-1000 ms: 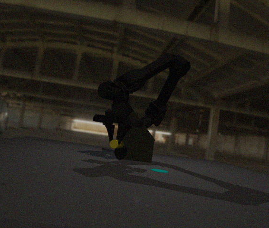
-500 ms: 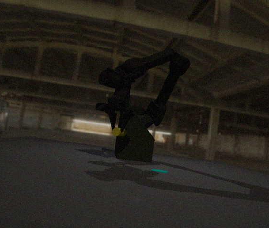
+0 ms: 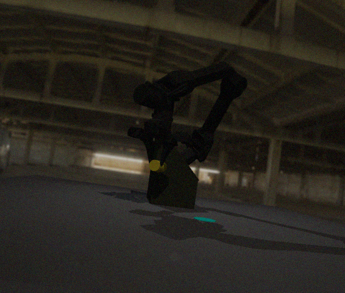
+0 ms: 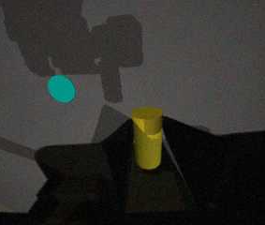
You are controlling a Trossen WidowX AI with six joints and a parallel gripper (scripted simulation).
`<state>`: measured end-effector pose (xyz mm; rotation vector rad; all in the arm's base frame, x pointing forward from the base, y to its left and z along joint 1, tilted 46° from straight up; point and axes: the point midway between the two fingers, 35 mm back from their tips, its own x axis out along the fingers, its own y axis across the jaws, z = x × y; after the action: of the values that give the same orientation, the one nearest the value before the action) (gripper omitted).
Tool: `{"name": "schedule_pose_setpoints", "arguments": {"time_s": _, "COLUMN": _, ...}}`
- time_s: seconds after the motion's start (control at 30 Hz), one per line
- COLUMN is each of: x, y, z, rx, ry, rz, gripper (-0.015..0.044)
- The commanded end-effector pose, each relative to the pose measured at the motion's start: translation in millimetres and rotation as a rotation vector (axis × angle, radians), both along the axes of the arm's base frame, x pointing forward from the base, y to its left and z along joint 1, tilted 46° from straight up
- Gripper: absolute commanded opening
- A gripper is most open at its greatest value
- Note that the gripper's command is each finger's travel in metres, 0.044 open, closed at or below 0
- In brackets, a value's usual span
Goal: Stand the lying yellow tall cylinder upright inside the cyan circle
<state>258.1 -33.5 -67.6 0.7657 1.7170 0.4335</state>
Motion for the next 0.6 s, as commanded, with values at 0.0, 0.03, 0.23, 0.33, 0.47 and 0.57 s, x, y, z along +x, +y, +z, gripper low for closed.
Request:
{"name": "schedule_pose_setpoints", "arguments": {"time_s": 0.0, "x": 11, "y": 4, "z": 9, "rx": -0.007, "ry": -0.011, "rz": -0.001, "gripper": 0.0105}}
{"name": "schedule_pose_setpoints", "arguments": {"time_s": 0.03, "x": 12, "y": 6, "z": 11, "rx": -0.007, "ry": -0.012, "rz": -0.001, "gripper": 0.0105}}
{"name": "schedule_pose_setpoints", "arguments": {"time_s": 0.23, "x": 23, "y": 15, "z": 21, "rx": -0.009, "ry": -0.015, "rz": 0.000, "gripper": 0.0105}}
{"name": "schedule_pose_setpoints", "arguments": {"time_s": 0.33, "x": 28, "y": 19, "z": 27, "rx": -0.010, "ry": -0.017, "rz": 0.001, "gripper": 0.0105}}
{"name": "schedule_pose_setpoints", "arguments": {"time_s": 0.47, "x": 34, "y": 26, "z": 34, "rx": -0.010, "ry": -0.019, "rz": 0.002, "gripper": 0.0105}}
{"name": "schedule_pose_setpoints", "arguments": {"time_s": 0.57, "x": 38, "y": 32, "z": 40, "rx": -0.010, "ry": -0.020, "rz": 0.003, "gripper": 0.0105}}
